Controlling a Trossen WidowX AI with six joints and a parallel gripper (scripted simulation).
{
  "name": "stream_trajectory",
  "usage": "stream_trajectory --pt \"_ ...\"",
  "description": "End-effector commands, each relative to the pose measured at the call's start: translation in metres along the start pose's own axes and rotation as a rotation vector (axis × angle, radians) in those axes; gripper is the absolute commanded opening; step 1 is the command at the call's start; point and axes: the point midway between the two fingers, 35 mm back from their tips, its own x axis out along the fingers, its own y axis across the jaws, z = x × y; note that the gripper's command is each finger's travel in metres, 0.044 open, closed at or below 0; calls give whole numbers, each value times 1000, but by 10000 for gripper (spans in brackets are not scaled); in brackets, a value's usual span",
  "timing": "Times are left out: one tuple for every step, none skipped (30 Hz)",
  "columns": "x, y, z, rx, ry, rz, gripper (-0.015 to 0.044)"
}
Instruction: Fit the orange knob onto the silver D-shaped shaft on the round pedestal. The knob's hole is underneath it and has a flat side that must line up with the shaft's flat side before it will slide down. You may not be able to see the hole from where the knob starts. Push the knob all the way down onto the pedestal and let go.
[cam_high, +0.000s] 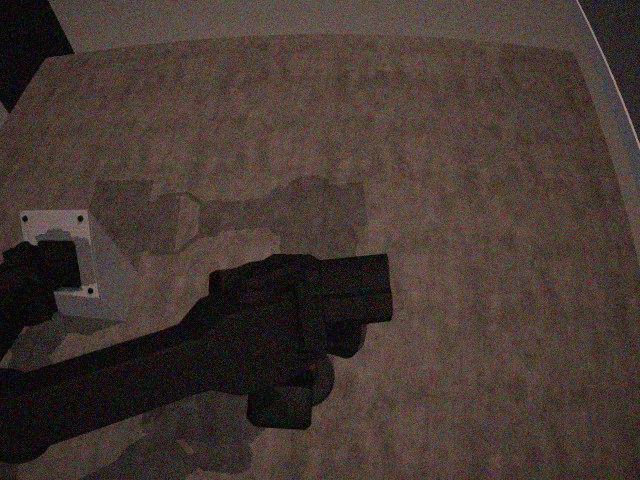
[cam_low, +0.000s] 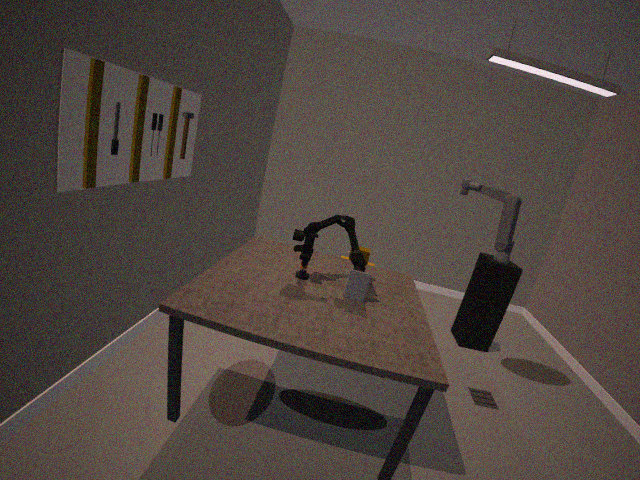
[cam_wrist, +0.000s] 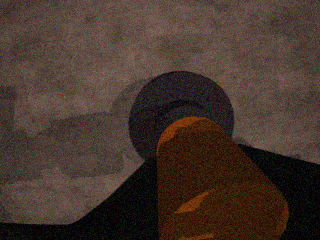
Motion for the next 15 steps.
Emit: stream_trajectory --pt "-2 -1 2 4 -6 -4 0" --pt "-1 -1 1 4 -6 -4 0" --pt "-1 -1 1 4 -6 -4 0" --pt "-1 -1 1 4 -6 -4 0" --pt "-1 -1 1 4 -6 -4 0" --pt "0 -1 0 4 -6 -4 0" --pt "0 -1 0 4 -6 -4 0" --pt "0 -1 0 3 -6 -4 0" --pt "0 -1 -1 3 -6 -4 0" --pt "0 -1 -1 3 -6 -4 0" --pt "0 0 -1 3 -6 -4 0" --pt "0 0 -1 3 -6 -4 0" --pt "0 0 0 4 -6 -4 0" --pt "0 0 0 4 -6 -4 0" --pt "-1 0 0 4 -6 -4 0"
